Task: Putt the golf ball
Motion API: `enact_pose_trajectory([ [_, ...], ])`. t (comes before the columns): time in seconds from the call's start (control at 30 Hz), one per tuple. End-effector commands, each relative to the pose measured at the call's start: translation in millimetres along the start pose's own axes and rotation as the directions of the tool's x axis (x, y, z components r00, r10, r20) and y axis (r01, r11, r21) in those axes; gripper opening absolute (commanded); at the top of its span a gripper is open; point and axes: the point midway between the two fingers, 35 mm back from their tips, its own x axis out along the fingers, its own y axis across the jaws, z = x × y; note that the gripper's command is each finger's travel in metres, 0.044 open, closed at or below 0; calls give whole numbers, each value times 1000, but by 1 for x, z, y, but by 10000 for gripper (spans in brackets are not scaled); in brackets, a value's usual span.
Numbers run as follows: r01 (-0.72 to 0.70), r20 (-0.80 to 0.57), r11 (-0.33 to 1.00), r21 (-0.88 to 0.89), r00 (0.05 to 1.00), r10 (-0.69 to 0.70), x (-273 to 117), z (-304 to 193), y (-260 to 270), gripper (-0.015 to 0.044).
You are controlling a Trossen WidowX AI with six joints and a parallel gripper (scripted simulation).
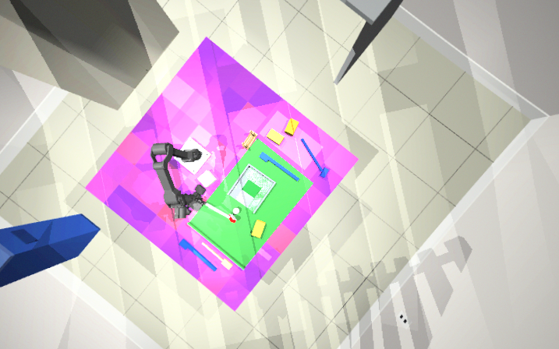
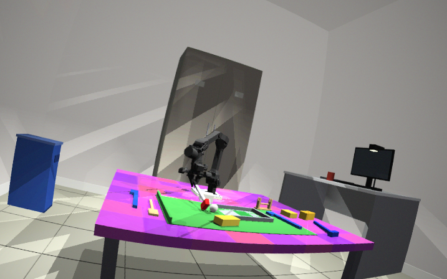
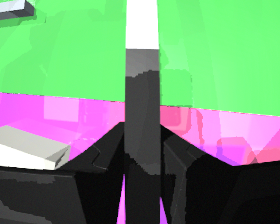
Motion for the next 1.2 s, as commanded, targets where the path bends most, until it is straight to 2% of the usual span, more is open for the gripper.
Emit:
enact_pose_trajectory([
  [0.0, 12, 4, 1000, 13, 1000, -12, 1, -4, 10, 0],
  [0.53, 12, 4, 1000, 13, 1000, -12, -56, 12, 10, 0],
  [1.17, 3, -5, 1000, 12, 1000, -3, -48, 9, 10, 0],
])
